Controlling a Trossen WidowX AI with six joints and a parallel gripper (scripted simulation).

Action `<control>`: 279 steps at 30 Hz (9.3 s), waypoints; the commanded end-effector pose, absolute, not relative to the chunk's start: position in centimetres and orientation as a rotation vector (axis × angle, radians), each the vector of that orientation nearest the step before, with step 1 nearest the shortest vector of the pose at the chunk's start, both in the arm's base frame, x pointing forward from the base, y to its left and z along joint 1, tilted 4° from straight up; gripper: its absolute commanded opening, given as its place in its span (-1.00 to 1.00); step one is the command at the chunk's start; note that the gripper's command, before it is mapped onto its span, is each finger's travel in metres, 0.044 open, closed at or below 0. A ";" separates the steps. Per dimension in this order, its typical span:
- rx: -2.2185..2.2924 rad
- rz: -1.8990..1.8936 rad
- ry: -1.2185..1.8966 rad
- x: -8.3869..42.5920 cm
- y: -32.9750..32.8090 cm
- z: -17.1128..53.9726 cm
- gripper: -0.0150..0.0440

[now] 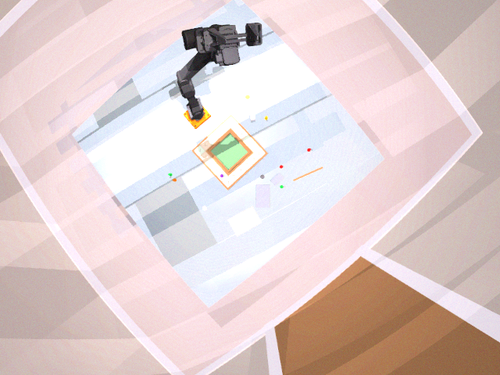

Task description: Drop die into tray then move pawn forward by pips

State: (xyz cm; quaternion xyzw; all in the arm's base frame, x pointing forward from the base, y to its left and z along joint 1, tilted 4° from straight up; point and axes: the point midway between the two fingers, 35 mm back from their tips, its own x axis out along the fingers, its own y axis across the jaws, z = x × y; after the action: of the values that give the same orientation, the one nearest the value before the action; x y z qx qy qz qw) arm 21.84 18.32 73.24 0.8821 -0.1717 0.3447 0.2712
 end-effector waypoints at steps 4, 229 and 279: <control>2.255 0.873 -0.383 23.8 21.2 71.6 0.51; 0.005 -0.183 0.718 24.9 -3.4 13.5 -0.22; 0.247 -0.362 1.532 32.3 -16.4 10.6 0.19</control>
State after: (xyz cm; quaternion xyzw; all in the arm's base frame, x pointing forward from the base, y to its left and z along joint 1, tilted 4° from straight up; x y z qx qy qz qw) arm 31.93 -16.49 10.24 0.1147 0.6913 -0.1682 0.6933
